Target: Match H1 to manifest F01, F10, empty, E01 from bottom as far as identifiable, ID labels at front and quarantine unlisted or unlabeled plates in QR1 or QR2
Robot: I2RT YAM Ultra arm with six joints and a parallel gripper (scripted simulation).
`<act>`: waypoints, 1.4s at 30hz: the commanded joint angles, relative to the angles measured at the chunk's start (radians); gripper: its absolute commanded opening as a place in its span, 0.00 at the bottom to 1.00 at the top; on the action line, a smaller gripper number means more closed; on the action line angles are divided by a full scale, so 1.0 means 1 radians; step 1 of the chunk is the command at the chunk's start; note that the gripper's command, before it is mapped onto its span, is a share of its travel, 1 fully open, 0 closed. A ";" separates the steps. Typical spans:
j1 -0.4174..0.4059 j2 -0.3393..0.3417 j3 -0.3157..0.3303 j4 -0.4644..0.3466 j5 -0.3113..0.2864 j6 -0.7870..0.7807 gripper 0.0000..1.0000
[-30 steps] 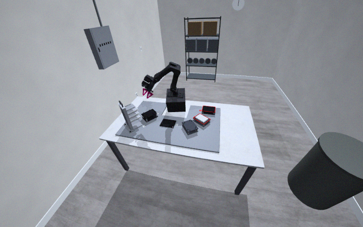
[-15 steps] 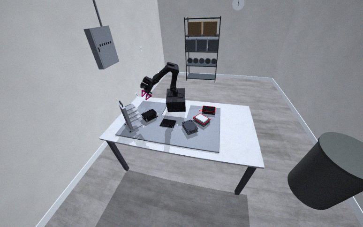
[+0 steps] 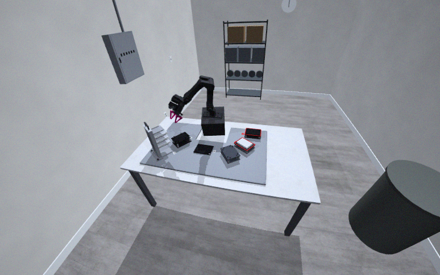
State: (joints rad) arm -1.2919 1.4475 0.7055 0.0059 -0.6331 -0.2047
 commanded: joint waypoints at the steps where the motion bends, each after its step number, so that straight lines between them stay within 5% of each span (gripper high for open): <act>1: 0.005 0.008 0.016 0.025 0.010 0.014 1.00; 23: 0.075 0.128 0.074 0.119 0.064 0.068 1.00; 42: 0.076 0.131 0.075 0.120 0.065 0.069 1.00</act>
